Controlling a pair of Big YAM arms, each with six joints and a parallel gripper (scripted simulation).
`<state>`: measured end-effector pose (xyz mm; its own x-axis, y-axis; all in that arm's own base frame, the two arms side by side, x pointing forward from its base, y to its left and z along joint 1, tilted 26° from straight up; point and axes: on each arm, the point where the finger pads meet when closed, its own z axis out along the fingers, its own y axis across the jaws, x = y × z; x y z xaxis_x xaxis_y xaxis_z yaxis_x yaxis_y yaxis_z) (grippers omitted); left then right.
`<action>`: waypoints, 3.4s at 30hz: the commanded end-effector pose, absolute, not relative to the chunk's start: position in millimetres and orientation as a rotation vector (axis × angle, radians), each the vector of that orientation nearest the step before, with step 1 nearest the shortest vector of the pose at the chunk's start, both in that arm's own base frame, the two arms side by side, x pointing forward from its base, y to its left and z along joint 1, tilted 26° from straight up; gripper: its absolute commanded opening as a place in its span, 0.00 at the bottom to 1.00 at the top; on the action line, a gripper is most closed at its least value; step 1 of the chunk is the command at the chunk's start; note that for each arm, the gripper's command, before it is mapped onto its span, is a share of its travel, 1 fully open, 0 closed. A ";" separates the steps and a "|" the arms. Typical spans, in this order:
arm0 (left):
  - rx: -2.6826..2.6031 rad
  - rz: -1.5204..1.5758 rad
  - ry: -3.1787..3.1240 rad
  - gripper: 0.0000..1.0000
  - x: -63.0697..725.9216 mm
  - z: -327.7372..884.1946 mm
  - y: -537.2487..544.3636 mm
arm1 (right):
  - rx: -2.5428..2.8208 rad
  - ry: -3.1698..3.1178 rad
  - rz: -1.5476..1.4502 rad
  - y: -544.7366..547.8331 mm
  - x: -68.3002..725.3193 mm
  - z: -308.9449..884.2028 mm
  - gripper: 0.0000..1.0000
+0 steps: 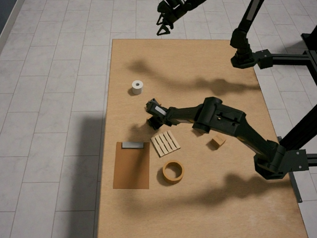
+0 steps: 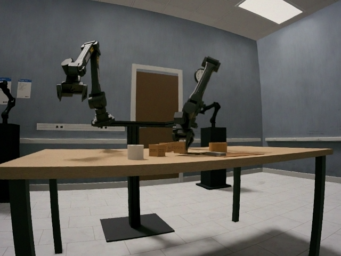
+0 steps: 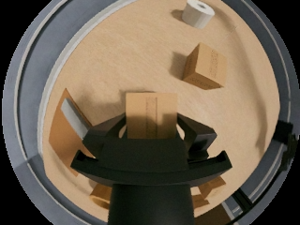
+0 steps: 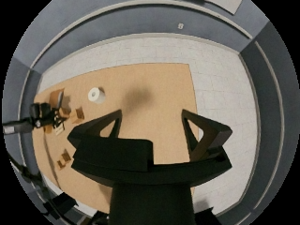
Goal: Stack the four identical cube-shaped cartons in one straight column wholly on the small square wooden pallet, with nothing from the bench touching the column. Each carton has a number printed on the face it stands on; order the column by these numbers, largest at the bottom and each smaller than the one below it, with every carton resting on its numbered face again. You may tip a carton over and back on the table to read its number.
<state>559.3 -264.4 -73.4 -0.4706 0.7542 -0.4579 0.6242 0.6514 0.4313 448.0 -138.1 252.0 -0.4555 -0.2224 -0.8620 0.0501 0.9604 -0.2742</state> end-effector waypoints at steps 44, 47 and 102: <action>1.043 0.246 2.207 0.50 327.5 210.9 -269.6 | -0.136 1.992 -0.329 -138.2 453.1 267.9 1.00; 0.940 0.201 2.241 0.50 332.2 206.1 -262.3 | -0.136 1.992 -0.329 -138.2 453.1 267.9 1.00; -0.056 -1.182 2.084 0.50 331.5 221.4 -270.5 | 0.012 1.892 0.008 -72.3 500.9 253.8 1.00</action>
<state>321.2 -263.0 194.8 -0.7519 -0.3473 -0.5604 0.2778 0.6040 -0.7470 470.4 -105.5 257.6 -0.3759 -0.1247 -0.9183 0.0211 0.9895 -0.1430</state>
